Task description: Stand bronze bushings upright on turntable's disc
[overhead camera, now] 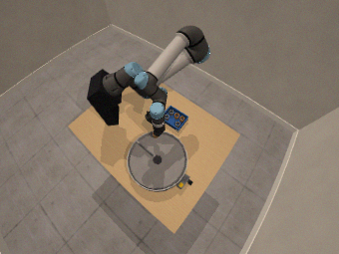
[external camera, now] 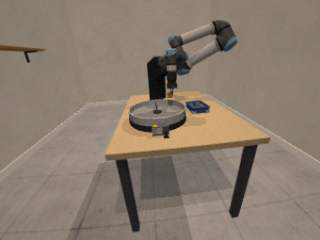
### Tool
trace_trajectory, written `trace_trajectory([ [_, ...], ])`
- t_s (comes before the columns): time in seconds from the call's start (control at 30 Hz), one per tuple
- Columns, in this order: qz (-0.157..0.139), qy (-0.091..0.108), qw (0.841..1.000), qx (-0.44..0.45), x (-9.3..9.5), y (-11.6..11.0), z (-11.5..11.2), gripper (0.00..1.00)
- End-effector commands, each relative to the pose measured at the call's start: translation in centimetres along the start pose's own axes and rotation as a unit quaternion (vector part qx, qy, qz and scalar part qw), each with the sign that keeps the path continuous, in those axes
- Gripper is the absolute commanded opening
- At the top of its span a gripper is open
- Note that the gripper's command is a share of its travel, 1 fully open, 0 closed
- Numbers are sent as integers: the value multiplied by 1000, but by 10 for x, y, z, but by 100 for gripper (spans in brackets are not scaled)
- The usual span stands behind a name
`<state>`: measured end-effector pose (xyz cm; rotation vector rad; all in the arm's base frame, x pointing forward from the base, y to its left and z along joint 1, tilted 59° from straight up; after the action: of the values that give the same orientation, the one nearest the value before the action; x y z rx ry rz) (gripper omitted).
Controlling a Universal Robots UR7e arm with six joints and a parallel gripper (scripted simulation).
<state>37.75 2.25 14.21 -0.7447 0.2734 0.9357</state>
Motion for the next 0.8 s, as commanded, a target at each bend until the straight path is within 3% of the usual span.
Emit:
trace_trajectory([
  [0.0, 0, 0, 1000, 0, 5, -8, -20, 0],
  [0.77, 0, 0, 1000, 0, 5, -29, -94, 0],
])
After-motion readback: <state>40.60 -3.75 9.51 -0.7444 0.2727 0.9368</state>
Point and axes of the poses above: the point where the finger pads meet when closed, its own x axis out along the fingers, its own z axis across the jaws, y = z × x, the point moved 6 cm from there along -x, back along the fingers, and after that the axes turned 11 degrees about x, right-handed, at the moved point
